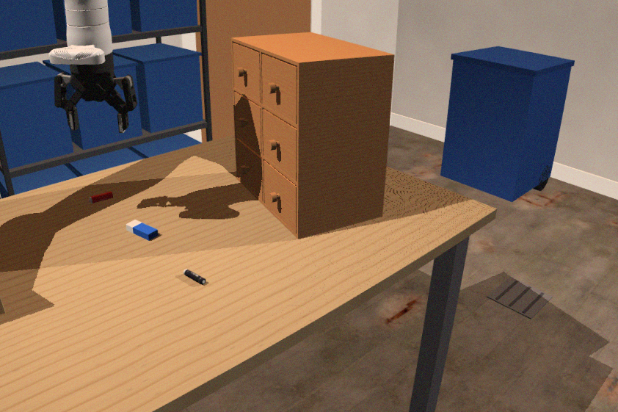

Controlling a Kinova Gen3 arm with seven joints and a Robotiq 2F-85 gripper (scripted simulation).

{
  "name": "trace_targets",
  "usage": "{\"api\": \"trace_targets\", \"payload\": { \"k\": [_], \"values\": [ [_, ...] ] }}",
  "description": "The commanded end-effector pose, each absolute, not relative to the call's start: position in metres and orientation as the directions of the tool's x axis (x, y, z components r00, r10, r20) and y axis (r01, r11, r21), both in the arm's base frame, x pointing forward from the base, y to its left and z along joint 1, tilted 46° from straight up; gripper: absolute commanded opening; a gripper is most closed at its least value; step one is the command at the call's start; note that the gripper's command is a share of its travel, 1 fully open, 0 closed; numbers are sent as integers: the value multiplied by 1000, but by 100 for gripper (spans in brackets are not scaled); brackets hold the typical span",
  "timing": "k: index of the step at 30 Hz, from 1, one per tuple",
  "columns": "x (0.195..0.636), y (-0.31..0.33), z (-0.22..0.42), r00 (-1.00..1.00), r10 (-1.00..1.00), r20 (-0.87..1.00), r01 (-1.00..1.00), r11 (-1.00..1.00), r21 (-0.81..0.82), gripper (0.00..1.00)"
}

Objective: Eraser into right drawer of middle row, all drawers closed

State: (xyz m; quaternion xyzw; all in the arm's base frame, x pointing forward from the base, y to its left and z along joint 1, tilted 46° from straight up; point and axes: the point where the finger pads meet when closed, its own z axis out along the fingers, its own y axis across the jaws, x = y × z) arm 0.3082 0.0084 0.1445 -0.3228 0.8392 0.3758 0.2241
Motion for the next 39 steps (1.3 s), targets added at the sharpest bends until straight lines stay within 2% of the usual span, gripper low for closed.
{"api": "trace_targets", "payload": {
  "k": [1,23,31,34,39],
  "values": [
    [308,8,145,-691,-373,-619,-710,510,485,100],
    [314,-4,147,-653,-395,-647,-745,491,452,100],
    [330,-95,161,-388,-533,-752,-910,353,219,100],
    [329,-111,162,-345,-554,-758,-927,328,182,100],
    [313,-190,170,-160,-644,-748,-978,206,32,100]
  ]
}}
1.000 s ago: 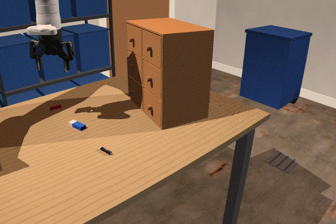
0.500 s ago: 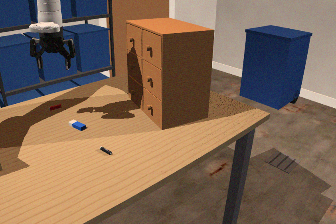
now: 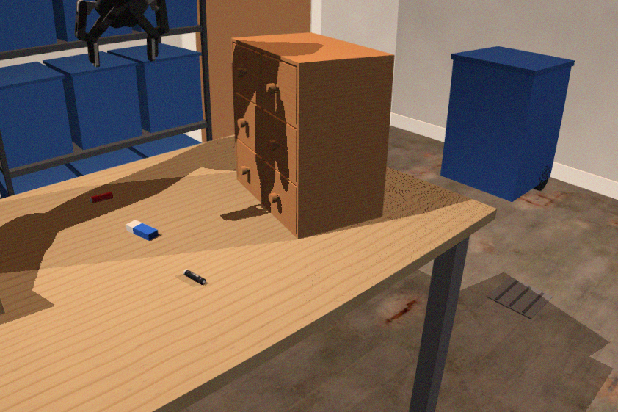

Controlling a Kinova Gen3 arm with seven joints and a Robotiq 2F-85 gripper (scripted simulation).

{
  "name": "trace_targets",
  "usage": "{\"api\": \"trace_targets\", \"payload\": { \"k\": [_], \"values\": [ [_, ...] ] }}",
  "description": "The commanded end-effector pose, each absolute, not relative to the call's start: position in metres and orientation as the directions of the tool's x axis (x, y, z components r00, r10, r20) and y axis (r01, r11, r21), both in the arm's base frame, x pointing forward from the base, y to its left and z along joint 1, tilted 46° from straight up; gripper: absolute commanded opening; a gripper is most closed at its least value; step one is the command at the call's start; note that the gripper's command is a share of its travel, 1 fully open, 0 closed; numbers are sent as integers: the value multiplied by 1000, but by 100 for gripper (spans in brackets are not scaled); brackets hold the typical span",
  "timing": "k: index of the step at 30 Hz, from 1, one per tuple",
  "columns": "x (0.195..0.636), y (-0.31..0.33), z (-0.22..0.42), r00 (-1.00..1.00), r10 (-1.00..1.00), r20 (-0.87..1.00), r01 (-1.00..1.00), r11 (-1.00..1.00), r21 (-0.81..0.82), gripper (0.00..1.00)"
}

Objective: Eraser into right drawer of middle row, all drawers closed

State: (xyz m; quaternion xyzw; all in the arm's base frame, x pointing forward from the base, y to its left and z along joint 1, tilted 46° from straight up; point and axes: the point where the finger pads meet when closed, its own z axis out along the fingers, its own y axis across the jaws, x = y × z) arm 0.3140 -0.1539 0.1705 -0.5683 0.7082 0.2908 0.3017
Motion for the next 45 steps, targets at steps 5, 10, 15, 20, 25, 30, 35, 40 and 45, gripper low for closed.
{"api": "trace_targets", "payload": {
  "k": [5,10,15,20,25,30,35,40,45],
  "values": [
    [293,-238,174,-65,-688,-723,-991,132,-36,100],
    [289,-248,175,-47,-696,-717,-992,117,-48,100],
    [289,-248,175,-47,-696,-717,-992,117,-48,100],
    [289,-248,175,-47,-696,-717,-992,117,-48,100],
    [289,-248,175,-47,-696,-717,-992,117,-48,100],
    [289,-248,175,-47,-696,-717,-992,117,-48,100],
    [289,-248,175,-49,-696,-717,-992,118,-46,100],
    [290,-247,174,-69,-692,-718,-991,132,-32,100],
    [291,-245,173,-107,-685,-721,-987,158,-4,100]
  ]
}}
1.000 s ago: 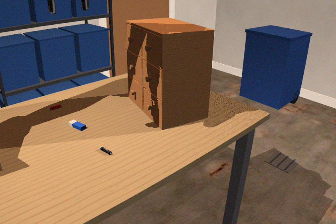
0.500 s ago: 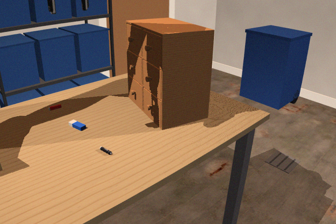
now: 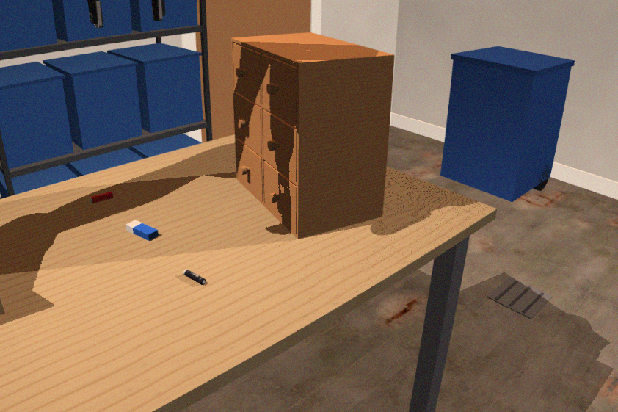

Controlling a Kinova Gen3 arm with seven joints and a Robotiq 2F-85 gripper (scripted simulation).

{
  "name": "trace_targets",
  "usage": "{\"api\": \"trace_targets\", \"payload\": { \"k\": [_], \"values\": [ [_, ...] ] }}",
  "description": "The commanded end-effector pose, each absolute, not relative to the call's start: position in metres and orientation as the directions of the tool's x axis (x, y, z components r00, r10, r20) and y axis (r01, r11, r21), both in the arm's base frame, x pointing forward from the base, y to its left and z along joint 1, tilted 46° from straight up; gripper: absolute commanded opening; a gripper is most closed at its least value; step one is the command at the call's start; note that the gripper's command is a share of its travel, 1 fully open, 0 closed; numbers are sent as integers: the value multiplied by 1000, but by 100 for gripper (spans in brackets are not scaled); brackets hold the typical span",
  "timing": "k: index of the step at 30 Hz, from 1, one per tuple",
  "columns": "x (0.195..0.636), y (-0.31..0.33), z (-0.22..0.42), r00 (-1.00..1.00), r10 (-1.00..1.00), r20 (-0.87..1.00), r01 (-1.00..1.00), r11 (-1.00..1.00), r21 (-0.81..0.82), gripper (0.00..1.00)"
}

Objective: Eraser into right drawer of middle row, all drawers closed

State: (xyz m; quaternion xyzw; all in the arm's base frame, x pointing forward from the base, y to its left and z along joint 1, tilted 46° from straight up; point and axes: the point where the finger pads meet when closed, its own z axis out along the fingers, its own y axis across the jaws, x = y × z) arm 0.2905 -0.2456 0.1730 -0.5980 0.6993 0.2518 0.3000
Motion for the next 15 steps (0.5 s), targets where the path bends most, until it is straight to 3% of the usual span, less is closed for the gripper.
{"api": "trace_targets", "payload": {
  "k": [1,15],
  "values": [
    [291,-245,173,-107,-685,-721,-987,158,-4,100],
    [304,-229,157,-424,-583,-693,-898,368,240,100]
  ]
}}
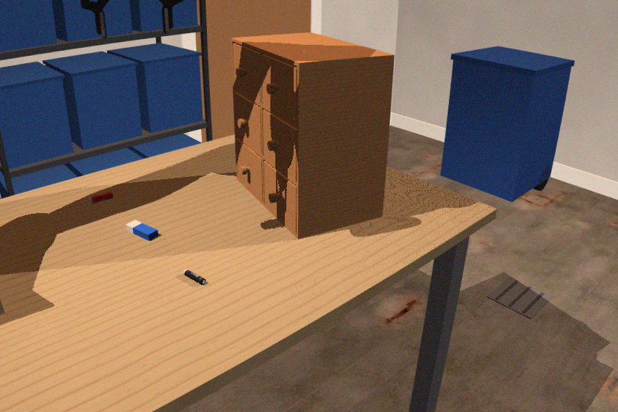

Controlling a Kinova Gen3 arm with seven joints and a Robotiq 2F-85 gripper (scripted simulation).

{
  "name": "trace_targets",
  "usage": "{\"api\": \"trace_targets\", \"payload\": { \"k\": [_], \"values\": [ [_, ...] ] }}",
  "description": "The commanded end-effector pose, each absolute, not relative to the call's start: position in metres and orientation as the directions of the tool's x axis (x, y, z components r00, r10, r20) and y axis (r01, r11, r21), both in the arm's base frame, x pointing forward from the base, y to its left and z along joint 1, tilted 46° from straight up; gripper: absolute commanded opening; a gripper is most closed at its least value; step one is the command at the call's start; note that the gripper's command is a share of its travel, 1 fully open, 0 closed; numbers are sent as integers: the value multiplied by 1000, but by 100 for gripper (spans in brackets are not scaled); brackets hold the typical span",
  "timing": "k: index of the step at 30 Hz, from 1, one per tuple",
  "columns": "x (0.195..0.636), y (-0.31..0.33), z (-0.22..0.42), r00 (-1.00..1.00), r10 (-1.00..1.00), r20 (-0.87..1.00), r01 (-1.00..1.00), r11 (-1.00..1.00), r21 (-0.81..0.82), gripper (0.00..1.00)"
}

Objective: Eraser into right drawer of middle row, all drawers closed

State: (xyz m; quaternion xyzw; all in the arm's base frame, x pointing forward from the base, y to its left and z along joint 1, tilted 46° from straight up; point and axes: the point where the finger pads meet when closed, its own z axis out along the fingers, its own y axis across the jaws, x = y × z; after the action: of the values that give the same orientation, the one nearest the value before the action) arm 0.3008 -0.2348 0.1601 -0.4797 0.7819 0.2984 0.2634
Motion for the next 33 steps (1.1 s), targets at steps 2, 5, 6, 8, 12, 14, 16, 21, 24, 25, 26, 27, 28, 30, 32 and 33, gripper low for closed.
{"api": "trace_targets", "payload": {
  "k": [2,5,6,8,12,14,16,21,24,25,26,27,28,30,32,33],
  "values": [
    [305,-228,156,-455,-569,-684,-883,388,265,100],
    [307,-224,152,-519,-538,-665,-847,428,315,100],
    [308,-223,150,-551,-520,-653,-827,447,341,100],
    [311,-219,147,-615,-482,-625,-781,486,393,100],
    [316,-213,139,-735,-393,-552,-668,558,493,100],
    [319,-209,135,-790,-344,-508,-603,589,538,100],
    [321,-206,131,-839,-292,-460,-532,617,580,100],
    [324,-202,125,-900,-211,-382,-421,650,633,100],
    [328,-197,120,-945,-130,-300,-307,672,674,100],
    [329,-196,118,-956,-103,-273,-269,678,684,100],
    [330,-195,116,-966,-77,-246,-231,682,694,100],
    [330,-194,114,-974,-51,-220,-194,685,702,100],
    [331,-192,112,-981,-26,-194,-158,688,709,100],
    [333,-190,109,-989,22,-143,-89,690,719,100],
    [334,-188,106,-993,67,-97,-24,689,724,100],
    [335,-188,105,-993,88,-75,6,688,726,100]
  ]
}}
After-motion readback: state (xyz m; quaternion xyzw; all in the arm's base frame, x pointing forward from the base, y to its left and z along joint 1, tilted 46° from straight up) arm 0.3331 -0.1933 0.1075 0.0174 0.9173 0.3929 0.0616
